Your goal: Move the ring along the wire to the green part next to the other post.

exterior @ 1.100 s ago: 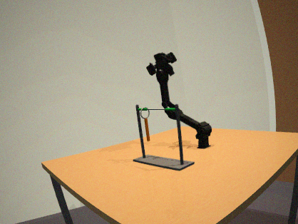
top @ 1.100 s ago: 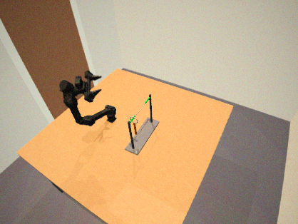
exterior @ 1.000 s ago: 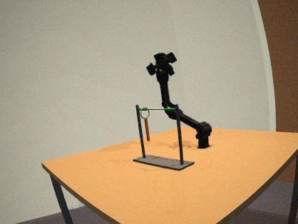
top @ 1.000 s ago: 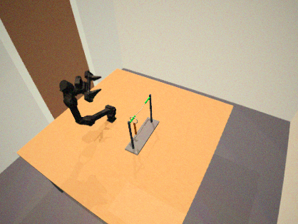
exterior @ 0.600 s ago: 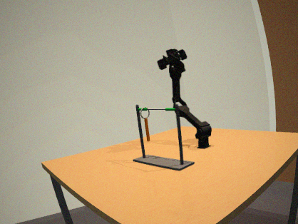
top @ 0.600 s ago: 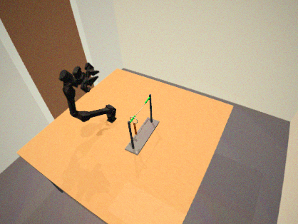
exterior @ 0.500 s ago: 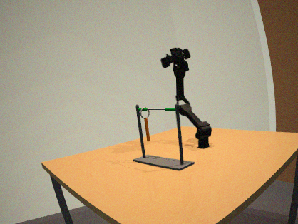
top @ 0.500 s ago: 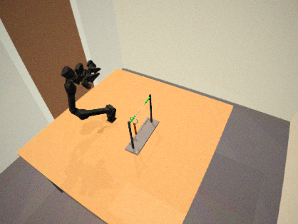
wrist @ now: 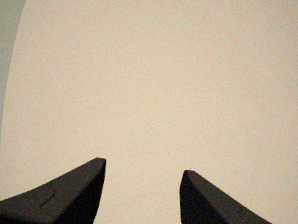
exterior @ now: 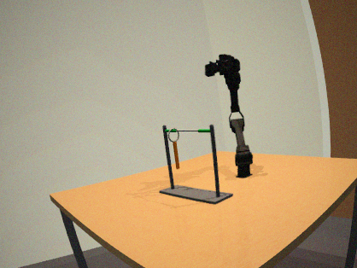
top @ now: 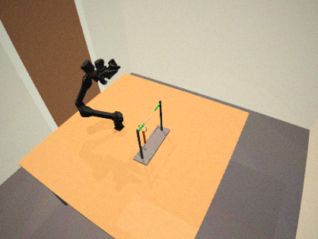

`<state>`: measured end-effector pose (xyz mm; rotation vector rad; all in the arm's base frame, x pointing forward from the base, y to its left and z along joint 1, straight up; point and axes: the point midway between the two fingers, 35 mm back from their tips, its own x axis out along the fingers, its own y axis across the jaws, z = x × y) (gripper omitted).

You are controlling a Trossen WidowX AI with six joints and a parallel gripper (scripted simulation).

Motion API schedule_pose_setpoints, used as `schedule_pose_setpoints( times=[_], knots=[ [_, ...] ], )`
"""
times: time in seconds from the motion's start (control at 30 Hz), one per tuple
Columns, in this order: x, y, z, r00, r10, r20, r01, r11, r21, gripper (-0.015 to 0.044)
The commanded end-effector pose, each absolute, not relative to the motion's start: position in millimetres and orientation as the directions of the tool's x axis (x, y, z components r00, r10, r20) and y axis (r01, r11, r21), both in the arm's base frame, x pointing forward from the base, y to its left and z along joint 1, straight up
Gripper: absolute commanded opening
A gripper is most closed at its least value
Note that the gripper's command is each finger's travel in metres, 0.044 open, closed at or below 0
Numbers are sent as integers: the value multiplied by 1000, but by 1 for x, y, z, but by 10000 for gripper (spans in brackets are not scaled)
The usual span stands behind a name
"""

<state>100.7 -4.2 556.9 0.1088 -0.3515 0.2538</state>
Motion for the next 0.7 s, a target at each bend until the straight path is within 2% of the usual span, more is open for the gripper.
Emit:
schedule_pose_setpoints(
  times=[0.0, 0.33, 0.67],
  knots=[
    [122, 17, 548, 921, 203, 334, -215, 977, 0, 160],
    [176, 32, 519, 946, 121, 301, -91, 990, -112, 160],
    [231, 13, 477, 968, 30, 250, 23, 979, -204, 160]
  ],
)
